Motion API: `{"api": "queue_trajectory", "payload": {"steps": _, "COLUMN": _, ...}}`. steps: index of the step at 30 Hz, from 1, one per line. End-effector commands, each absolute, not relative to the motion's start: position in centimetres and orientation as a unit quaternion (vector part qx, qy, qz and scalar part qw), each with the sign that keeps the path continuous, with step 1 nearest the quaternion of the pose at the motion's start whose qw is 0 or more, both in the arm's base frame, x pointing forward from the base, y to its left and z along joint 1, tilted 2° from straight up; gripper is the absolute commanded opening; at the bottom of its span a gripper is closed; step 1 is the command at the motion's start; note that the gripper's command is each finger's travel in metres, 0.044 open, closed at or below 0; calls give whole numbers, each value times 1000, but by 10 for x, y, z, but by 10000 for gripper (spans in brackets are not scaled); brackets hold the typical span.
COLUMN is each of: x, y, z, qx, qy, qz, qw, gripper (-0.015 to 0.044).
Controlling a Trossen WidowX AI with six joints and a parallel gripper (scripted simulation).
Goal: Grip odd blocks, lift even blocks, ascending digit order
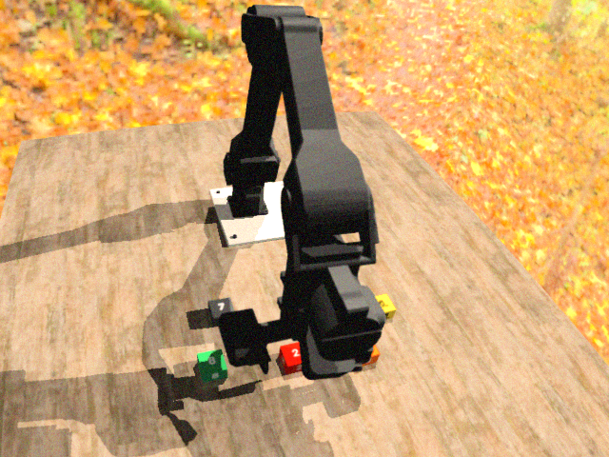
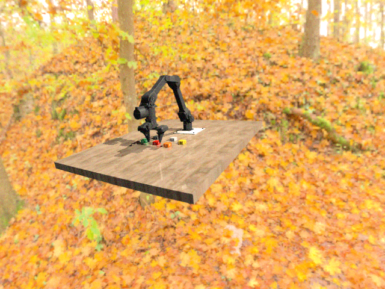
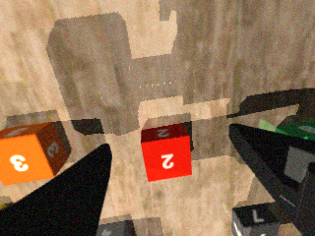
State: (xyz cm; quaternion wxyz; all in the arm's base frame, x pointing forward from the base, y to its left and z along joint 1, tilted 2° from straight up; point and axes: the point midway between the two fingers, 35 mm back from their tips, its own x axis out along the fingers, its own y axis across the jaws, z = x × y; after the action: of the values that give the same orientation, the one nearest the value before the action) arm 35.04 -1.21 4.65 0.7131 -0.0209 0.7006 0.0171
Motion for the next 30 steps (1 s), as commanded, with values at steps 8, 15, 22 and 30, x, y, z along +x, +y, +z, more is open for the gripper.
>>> {"api": "queue_trajectory", "payload": {"steps": 8, "x": 349, "y": -12, "z": 39, "qx": -19, "qy": 705, "qz": 16, "qw": 709, "gripper": 190}}
{"api": "queue_trajectory", "payload": {"steps": 15, "x": 349, "y": -12, "z": 39, "qx": -19, "qy": 705, "qz": 16, "qw": 709, "gripper": 120}}
{"api": "queue_trajectory", "payload": {"steps": 22, "x": 349, "y": -12, "z": 39, "qx": -19, "qy": 705, "qz": 16, "qw": 709, "gripper": 120}}
{"api": "queue_trajectory", "payload": {"steps": 30, "x": 349, "y": -12, "z": 43, "qx": -19, "qy": 705, "qz": 16, "qw": 709, "gripper": 120}}
